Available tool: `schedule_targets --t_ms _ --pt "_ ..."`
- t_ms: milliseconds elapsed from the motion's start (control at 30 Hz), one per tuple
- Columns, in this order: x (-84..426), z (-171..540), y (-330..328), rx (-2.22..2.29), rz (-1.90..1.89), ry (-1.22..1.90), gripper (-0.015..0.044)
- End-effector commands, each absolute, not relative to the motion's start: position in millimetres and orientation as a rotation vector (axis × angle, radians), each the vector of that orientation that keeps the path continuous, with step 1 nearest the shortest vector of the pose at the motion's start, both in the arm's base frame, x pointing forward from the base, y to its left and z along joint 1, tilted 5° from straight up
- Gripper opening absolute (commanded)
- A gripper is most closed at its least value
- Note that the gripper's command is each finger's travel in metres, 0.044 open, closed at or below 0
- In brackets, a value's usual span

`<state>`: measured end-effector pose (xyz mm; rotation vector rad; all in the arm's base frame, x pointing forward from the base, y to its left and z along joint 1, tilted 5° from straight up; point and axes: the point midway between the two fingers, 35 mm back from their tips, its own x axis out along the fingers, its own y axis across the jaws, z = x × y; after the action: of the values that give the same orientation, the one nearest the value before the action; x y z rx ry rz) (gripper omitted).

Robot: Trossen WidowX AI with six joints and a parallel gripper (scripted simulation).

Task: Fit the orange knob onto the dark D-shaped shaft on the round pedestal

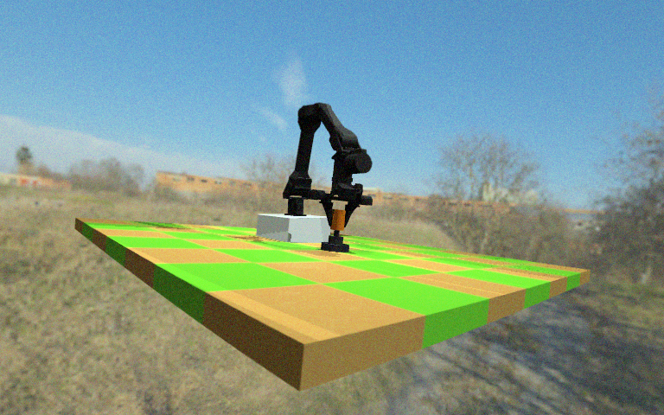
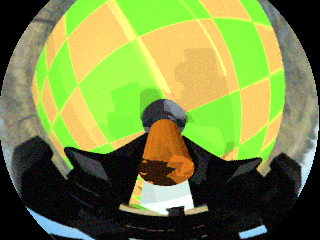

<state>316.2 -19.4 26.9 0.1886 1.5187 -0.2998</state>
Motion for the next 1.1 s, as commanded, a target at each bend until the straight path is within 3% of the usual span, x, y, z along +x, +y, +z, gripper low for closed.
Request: schedule_targets --t_ms 0,1067 --pt "315.5 30.2 -19.7 0.208 -0.323 1.510 0.0000" --pt "317.6 25.3 -20.1 0.354 -0.462 1.480 0.0000"
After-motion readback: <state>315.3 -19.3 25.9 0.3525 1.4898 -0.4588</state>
